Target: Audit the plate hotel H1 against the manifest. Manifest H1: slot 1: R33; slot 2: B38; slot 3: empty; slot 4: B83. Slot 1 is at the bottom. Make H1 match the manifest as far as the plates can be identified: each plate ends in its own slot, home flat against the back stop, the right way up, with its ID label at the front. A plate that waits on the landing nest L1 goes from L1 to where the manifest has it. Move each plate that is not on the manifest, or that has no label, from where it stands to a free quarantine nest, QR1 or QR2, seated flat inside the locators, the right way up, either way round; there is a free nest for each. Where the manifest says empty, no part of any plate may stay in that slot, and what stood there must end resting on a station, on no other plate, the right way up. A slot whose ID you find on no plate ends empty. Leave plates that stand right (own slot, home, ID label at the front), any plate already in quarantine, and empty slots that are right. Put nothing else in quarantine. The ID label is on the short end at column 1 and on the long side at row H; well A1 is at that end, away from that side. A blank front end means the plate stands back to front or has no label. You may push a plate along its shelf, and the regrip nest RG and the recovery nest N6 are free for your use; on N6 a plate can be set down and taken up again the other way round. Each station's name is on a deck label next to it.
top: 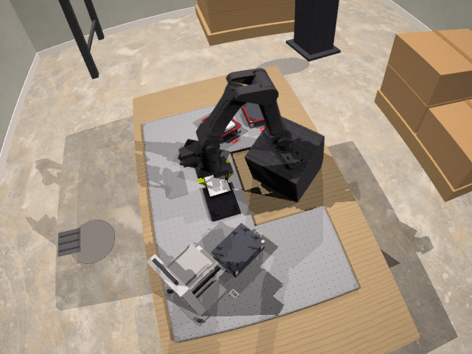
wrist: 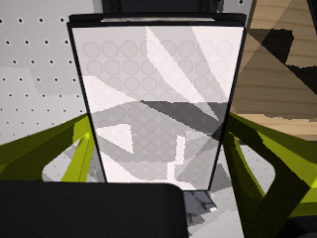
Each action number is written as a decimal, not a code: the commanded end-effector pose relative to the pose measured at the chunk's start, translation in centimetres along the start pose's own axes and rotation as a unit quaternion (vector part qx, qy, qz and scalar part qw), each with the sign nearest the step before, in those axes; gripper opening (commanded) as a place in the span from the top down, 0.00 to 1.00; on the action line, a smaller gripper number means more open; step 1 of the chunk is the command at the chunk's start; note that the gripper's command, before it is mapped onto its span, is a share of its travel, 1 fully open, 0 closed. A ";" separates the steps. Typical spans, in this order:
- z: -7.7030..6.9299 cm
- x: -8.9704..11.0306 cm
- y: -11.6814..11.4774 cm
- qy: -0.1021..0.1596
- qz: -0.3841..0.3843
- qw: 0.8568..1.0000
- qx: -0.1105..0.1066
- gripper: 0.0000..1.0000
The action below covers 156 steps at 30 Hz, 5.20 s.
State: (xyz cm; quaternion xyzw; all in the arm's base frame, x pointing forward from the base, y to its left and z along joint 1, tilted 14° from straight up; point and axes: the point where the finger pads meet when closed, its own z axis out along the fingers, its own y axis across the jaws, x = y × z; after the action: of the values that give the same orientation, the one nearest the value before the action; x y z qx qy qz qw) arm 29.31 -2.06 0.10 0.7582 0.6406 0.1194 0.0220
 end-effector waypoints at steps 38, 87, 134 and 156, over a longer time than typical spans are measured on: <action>5.4 0.0 -0.3 -0.005 -0.003 1.000 -0.008 0.14; 8.4 -0.2 -1.3 -0.006 0.000 1.000 0.006 0.14; 10.7 0.0 0.8 -0.005 -0.004 1.000 -0.015 0.14; 12.1 -0.1 0.9 -0.005 -0.002 1.000 -0.015 0.14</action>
State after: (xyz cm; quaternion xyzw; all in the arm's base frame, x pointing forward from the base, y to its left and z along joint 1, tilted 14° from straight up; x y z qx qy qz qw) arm 31.20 -0.69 -11.49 0.7586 0.6402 0.1193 0.0226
